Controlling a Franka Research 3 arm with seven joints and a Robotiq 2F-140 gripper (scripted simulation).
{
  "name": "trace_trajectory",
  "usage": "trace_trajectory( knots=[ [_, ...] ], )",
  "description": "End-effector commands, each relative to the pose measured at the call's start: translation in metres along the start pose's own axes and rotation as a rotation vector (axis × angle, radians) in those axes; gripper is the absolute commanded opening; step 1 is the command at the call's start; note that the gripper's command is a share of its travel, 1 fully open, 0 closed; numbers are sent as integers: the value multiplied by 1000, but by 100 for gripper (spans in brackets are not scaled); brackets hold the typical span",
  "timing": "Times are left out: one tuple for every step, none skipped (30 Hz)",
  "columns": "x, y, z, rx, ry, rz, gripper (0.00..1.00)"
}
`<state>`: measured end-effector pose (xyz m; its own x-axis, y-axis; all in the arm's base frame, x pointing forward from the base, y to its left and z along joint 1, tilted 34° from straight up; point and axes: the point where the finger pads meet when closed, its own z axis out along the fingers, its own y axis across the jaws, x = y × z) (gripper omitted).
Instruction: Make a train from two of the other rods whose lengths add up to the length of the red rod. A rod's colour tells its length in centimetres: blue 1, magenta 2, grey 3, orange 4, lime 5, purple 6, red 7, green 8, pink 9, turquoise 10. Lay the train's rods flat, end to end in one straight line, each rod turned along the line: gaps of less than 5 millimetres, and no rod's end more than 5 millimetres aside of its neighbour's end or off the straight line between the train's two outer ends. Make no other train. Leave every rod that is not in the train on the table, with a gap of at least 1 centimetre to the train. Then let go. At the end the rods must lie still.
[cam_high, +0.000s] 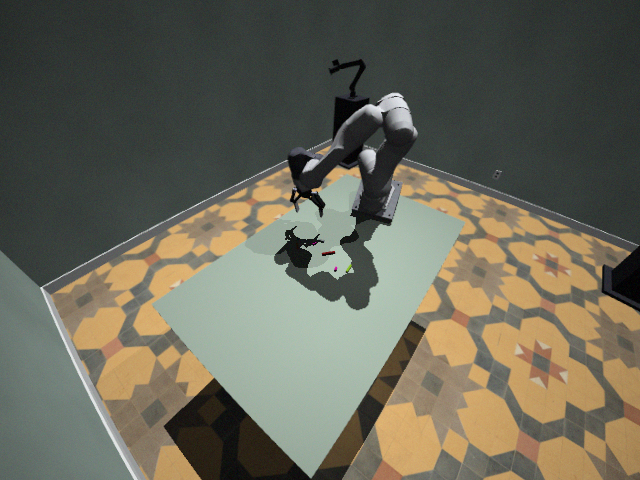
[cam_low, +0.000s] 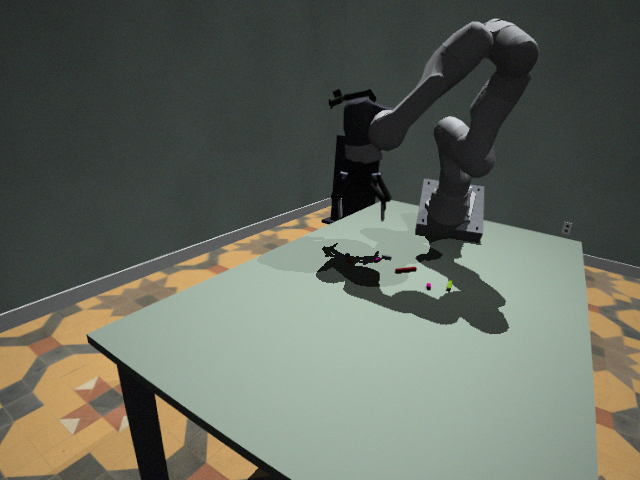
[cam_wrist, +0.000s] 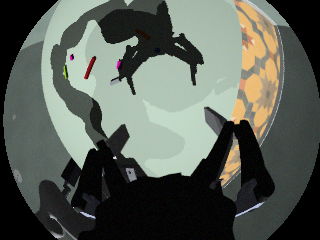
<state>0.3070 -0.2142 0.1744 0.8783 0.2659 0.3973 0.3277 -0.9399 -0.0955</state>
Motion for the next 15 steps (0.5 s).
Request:
trace_trajectory(
  knots=[
    [9,11,0,-55,53,-149,100],
    [13,10,1,-61,58,-173,100],
    [17,9,2,-67,64,-198,100],
    [21,7,3,-72,70,-223,100],
    [25,6,4,-78,76,-248,100],
    [29,4,5,-84,83,-274,100],
    [34,2,6,-90,90,-300,100],
    [39,0,7,-96,97,-327,100],
    [39,0,7,-96,97,-327,100],
    [39,0,7,-96,97,-327,100],
    [48,-4,8,-109,114,-382,100],
    [55,-7,9,-116,124,-415,100],
    [60,-10,10,-123,133,-443,100],
    [65,-13,11,-129,142,-471,100],
    [69,-16,11,-134,150,-494,100]
  ],
)
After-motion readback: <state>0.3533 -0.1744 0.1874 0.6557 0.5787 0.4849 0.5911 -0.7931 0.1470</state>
